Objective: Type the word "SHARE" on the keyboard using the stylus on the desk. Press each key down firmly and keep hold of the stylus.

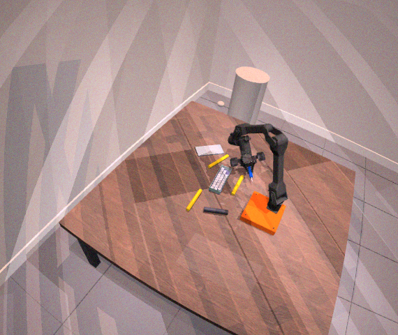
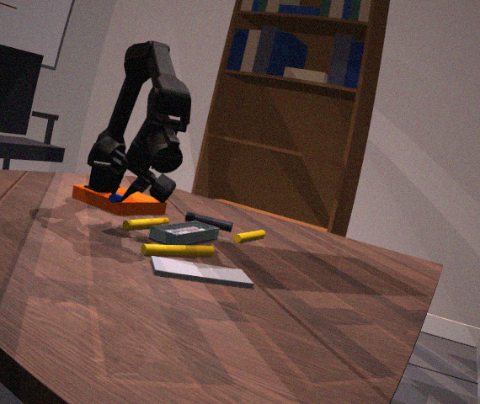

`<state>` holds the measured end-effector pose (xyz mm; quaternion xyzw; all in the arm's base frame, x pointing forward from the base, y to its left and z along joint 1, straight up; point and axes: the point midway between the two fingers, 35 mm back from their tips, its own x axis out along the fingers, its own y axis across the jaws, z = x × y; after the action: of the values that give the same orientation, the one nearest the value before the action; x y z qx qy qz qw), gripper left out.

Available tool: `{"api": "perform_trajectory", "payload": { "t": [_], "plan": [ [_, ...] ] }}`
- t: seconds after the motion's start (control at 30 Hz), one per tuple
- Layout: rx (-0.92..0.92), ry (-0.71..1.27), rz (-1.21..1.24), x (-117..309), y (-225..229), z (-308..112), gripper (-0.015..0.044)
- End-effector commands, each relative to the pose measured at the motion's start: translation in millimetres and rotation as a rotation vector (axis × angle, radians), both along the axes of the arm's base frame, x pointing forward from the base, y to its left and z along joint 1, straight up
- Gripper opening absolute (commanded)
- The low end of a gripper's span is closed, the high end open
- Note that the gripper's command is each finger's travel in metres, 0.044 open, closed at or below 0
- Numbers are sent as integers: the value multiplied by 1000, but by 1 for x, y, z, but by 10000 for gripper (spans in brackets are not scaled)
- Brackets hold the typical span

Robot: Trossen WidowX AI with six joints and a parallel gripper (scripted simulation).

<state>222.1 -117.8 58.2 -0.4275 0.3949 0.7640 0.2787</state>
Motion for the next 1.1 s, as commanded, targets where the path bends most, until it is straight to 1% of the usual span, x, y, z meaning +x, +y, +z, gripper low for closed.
{"api": "perform_trajectory", "payload": {
  "t": [0.0, 0.27, 0.53, 0.8, 1.07],
  "plan": [
    [-115, 34, -7, 9, 8, 1, 0],
    [-325, 43, -14, 25, 23, 6, 0],
    [-531, -1, -18, 42, 43, 11, 0],
    [-729, -99, -25, 59, 65, 19, 0],
    [-904, -250, -39, 76, 92, 27, 0]
  ]
}}
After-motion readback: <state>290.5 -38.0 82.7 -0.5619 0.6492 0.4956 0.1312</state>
